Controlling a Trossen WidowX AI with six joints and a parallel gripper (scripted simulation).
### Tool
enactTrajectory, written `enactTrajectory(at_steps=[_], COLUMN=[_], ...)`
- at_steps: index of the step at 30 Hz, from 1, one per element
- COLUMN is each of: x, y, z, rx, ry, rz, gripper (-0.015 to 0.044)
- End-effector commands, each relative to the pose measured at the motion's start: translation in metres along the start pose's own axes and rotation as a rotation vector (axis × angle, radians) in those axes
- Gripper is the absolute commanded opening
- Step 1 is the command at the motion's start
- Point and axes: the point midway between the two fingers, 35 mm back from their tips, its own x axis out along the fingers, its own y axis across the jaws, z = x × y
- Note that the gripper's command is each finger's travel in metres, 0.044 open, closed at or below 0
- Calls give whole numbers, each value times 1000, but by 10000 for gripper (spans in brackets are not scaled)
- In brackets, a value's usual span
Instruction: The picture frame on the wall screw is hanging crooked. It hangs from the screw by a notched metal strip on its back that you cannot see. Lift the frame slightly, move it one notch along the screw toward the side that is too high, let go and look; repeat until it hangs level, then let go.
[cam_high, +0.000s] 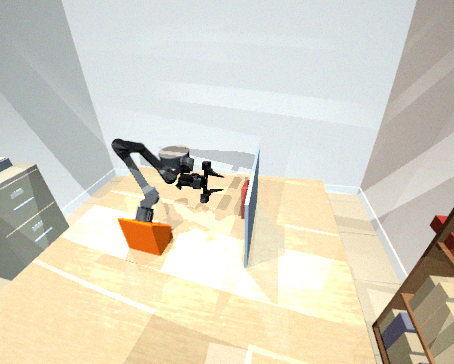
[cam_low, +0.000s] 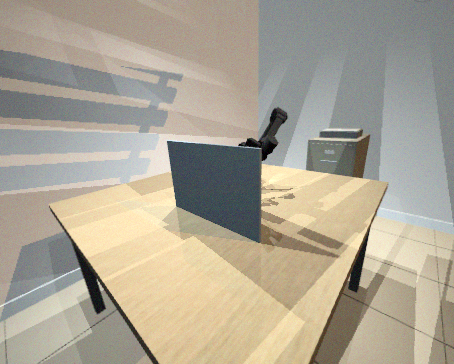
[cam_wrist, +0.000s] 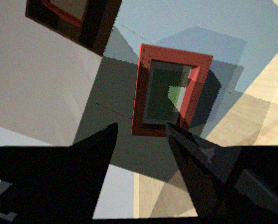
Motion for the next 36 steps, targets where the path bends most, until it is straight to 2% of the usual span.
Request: enactTrajectory(at_steps=[1,12,36], x=[-22,-89,-90], y=[14,34,34], z=[-7,14,14], rx=[-2,-27,-28], ry=[4,-3,-3], rz=[14,4,3], gripper=[260,260,260])
